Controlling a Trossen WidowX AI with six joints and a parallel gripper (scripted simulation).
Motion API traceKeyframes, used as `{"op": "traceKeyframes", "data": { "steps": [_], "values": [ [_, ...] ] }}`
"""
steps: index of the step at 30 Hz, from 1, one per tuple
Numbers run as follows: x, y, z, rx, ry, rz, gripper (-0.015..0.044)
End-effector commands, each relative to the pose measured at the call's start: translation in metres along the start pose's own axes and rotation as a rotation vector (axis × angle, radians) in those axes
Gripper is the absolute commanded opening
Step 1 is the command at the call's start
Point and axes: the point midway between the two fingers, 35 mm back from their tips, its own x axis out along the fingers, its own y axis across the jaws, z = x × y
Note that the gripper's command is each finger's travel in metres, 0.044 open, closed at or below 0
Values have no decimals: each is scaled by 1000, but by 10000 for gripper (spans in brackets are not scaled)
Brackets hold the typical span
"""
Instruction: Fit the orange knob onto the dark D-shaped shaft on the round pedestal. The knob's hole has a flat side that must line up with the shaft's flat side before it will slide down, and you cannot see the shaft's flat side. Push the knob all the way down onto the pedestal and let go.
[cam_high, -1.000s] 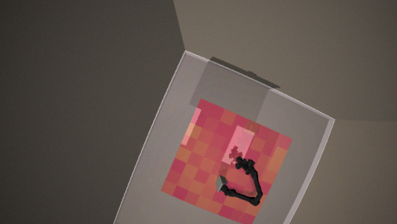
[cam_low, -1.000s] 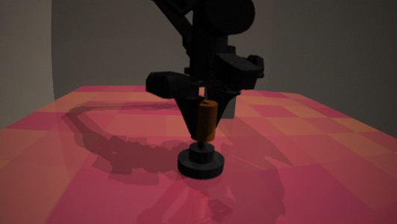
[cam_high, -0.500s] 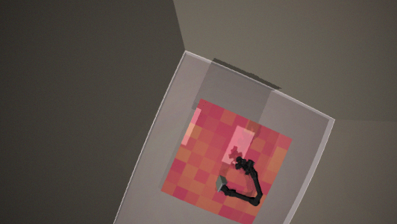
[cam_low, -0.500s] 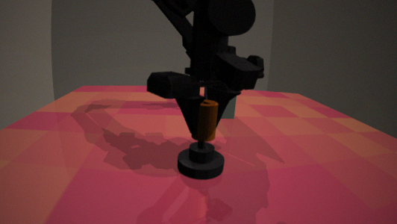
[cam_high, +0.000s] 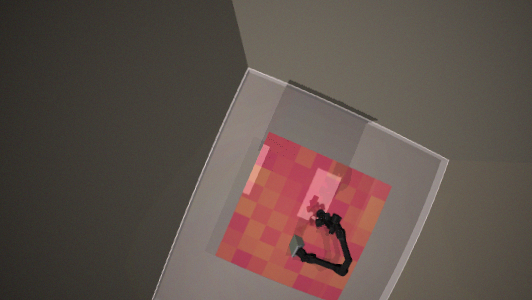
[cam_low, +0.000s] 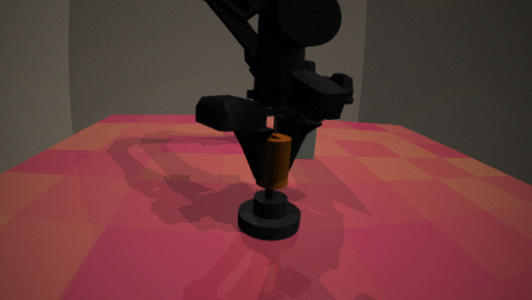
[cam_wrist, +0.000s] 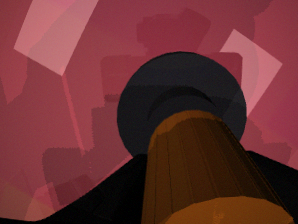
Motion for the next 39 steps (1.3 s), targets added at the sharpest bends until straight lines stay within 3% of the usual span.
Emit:
{"op": "traceKeyframes", "data": {
  "steps": [1,19,27,39],
  "values": [
    [1,-1,2,-1,-4,-5,0],
    [-2,3,0,-1,-4,-4,0],
    [-3,3,-2,-210,-3,-5,0],
    [-2,0,-2,-210,-3,-5,0]
  ]
}}
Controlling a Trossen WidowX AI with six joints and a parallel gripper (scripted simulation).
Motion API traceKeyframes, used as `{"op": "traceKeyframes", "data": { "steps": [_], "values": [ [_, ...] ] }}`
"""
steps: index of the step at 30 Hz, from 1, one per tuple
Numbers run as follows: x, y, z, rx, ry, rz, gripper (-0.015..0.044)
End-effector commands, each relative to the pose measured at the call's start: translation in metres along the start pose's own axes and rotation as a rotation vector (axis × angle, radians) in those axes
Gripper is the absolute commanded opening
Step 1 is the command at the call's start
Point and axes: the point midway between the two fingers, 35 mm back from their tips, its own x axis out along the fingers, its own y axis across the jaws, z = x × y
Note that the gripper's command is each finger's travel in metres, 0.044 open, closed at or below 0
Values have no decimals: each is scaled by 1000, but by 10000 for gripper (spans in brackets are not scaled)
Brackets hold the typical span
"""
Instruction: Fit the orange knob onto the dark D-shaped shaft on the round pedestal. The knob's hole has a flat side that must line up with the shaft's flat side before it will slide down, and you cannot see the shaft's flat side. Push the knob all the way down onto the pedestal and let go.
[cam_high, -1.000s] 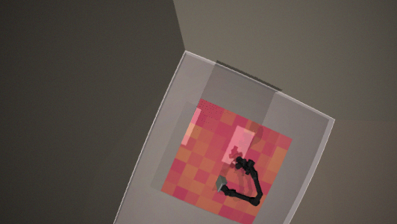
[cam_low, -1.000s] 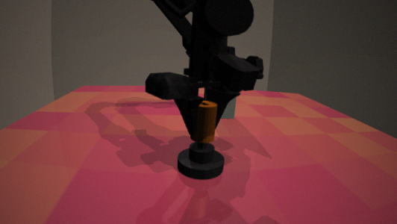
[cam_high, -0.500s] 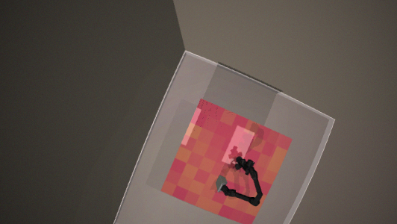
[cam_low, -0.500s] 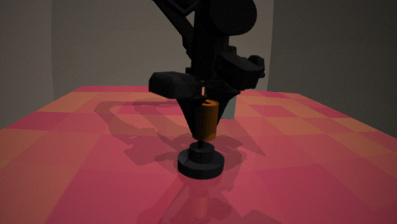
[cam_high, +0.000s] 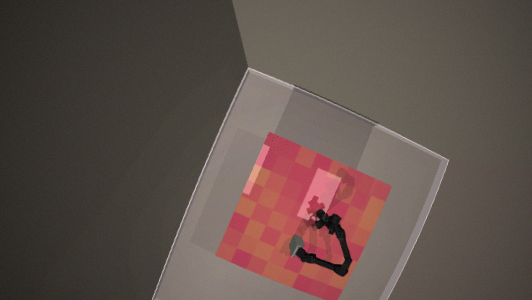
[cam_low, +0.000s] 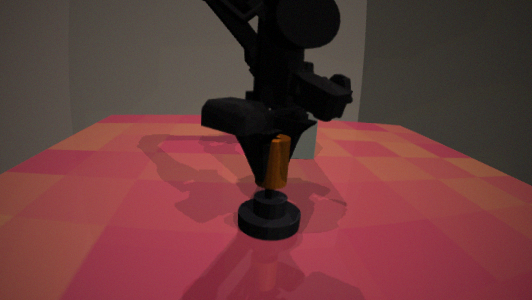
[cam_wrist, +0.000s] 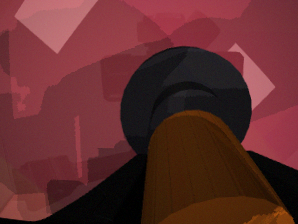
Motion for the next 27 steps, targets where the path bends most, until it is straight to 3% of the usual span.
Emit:
{"op": "traceKeyframes", "data": {
  "steps": [1,27],
  "values": [
    [-3,-2,1,-2,-7,-7,0],
    [-2,-1,2,-2,-7,-7,0]
  ]
}}
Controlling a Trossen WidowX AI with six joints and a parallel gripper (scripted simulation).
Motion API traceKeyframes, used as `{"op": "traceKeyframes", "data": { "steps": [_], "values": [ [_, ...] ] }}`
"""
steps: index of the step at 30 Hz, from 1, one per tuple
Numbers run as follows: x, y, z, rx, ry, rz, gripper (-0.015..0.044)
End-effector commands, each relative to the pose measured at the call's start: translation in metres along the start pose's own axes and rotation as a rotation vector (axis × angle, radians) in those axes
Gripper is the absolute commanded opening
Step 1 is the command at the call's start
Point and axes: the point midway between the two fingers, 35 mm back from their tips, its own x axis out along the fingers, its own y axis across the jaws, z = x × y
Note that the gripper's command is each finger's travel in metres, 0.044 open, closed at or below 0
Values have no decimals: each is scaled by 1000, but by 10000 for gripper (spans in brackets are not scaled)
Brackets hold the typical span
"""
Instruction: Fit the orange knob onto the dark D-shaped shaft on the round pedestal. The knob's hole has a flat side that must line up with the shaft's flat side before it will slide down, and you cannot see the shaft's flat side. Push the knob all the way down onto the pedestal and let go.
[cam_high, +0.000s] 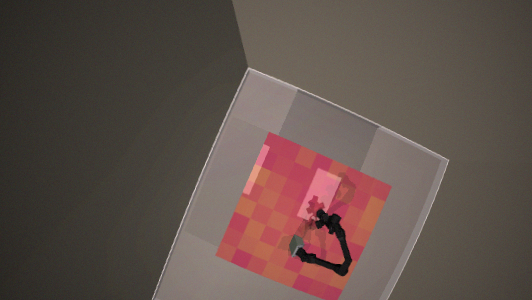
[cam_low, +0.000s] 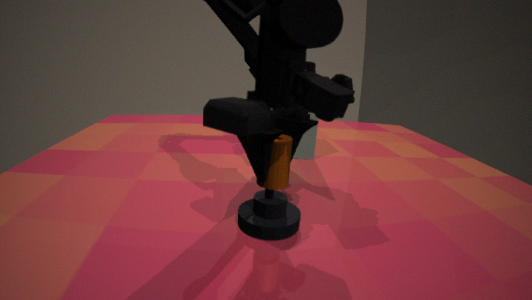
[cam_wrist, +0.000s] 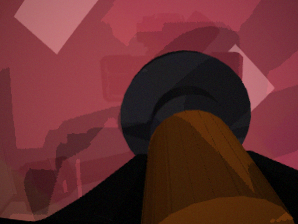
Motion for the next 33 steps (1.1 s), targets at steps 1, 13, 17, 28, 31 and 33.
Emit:
{"op": "traceKeyframes", "data": {
  "steps": [1,13,17,28,31,33],
  "values": [
    [-2,-2,-1,2,-5,-5,0],
    [1,-2,1,2,-5,-5,0],
    [1,-2,1,2,-5,-5,0],
    [2,1,1,2,-5,-5,0],
    [1,1,1,2,-5,-4,0],
    [-1,1,0,2,-5,-4,0]
  ]
}}
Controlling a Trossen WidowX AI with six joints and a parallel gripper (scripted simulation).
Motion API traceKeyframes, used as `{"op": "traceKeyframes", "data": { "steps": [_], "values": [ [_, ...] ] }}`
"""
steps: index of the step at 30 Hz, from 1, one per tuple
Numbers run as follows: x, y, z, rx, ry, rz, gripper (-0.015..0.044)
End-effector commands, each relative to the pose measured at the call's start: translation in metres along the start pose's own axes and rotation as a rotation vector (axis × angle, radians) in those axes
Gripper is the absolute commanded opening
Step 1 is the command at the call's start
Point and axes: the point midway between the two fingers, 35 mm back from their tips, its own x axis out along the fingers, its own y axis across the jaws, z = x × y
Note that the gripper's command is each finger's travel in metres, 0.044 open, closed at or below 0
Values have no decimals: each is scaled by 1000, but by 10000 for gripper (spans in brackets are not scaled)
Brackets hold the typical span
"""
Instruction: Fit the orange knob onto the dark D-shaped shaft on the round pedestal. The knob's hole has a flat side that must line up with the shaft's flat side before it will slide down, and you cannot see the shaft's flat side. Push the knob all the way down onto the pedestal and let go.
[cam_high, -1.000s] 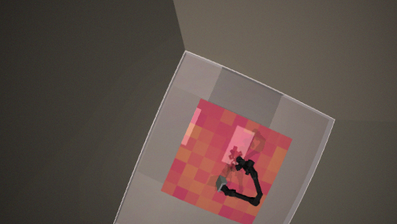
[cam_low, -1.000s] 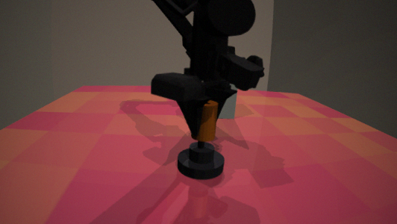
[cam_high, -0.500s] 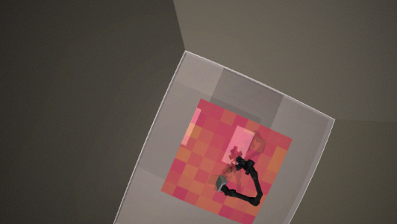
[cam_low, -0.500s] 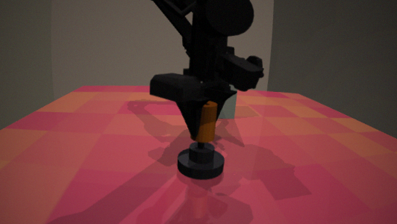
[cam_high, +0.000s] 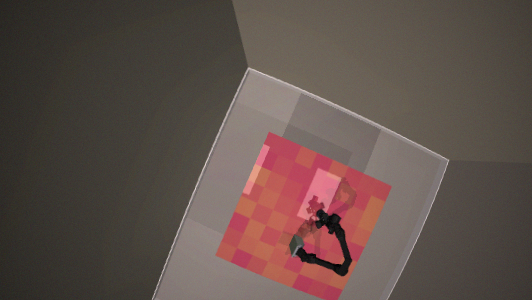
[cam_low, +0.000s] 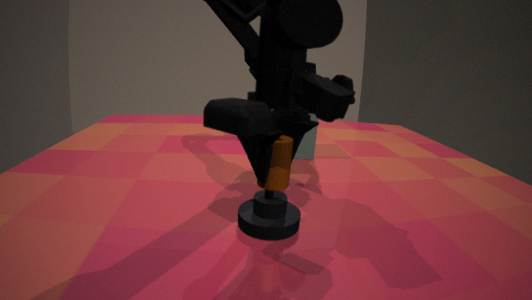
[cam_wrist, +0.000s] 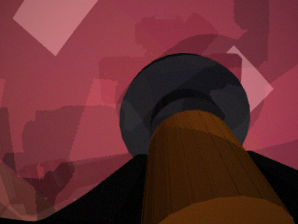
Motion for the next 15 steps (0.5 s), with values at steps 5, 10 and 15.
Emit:
{"op": "traceKeyframes", "data": {
  "steps": [5,10,15],
  "values": [
    [-4,1,-2,-26,0,1,0],
    [-5,0,-3,-199,0,1,0],
    [-5,-2,-3,-210,0,1,0]
  ]
}}
